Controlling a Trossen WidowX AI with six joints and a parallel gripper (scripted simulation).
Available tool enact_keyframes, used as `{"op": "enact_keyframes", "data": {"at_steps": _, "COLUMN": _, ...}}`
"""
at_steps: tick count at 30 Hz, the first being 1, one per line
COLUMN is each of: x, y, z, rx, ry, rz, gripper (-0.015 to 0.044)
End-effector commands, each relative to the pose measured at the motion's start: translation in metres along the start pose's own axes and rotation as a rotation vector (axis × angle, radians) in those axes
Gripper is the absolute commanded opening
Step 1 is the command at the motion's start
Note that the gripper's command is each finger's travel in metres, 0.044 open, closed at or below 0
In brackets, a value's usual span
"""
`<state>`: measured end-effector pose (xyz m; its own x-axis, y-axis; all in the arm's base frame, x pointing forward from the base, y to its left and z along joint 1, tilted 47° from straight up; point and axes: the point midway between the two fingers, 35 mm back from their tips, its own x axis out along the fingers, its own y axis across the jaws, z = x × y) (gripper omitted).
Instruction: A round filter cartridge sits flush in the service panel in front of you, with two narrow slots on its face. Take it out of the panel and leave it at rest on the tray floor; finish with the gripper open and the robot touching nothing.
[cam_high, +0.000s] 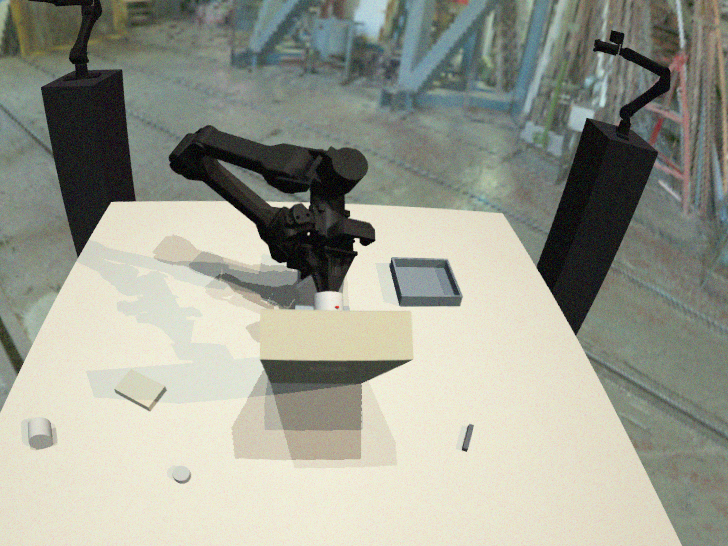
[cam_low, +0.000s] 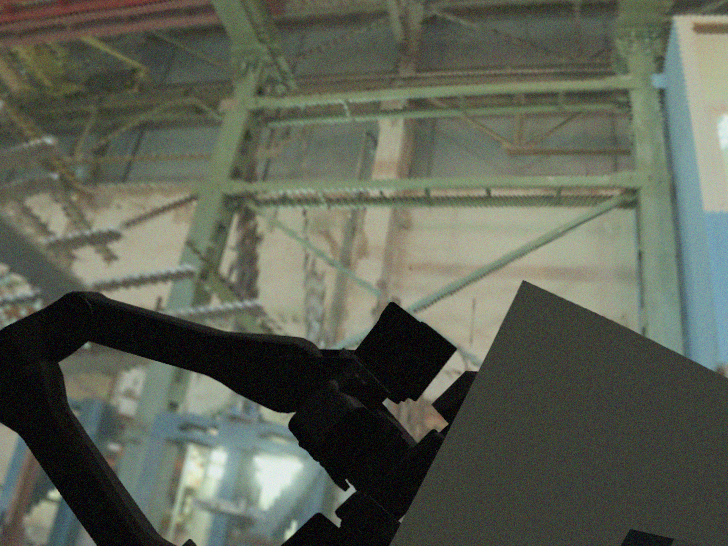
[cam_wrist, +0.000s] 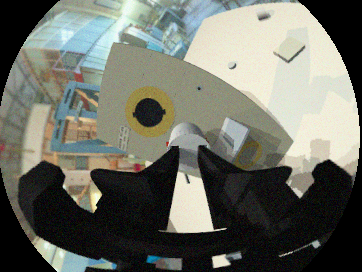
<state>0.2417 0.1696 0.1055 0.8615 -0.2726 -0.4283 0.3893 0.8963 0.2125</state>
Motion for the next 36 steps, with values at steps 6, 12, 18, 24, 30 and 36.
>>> {"op": "enact_keyframes", "data": {"at_steps": 6, "x": 0.001, "y": -0.006, "z": -0.003, "rx": 0.0, "ry": 0.0, "rz": 0.0, "gripper": 0.0105}}
{"op": "enact_keyframes", "data": {"at_steps": 12, "x": 0.001, "y": -0.006, "z": -0.003, "rx": 0.0, "ry": 0.0, "rz": 0.0, "gripper": 0.0106}}
{"op": "enact_keyframes", "data": {"at_steps": 18, "x": 0.0, "y": -0.005, "z": 0.0, "rx": 0.011, "ry": -0.005, "rz": 0.007, "gripper": 0.0106}}
{"op": "enact_keyframes", "data": {"at_steps": 24, "x": -0.008, "y": 0.051, "z": 0.025, "rx": 0.013, "ry": -0.006, "rz": 0.008, "gripper": 0.0106}}
{"op": "enact_keyframes", "data": {"at_steps": 30, "x": -0.012, "y": 0.062, "z": 0.03, "rx": 0.015, "ry": -0.005, "rz": 0.009, "gripper": 0.0158}}
{"op": "enact_keyframes", "data": {"at_steps": 36, "x": -0.043, "y": 0.1, "z": 0.047, "rx": 0.028, "ry": -0.002, "rz": 0.013, "gripper": 0.0316}}
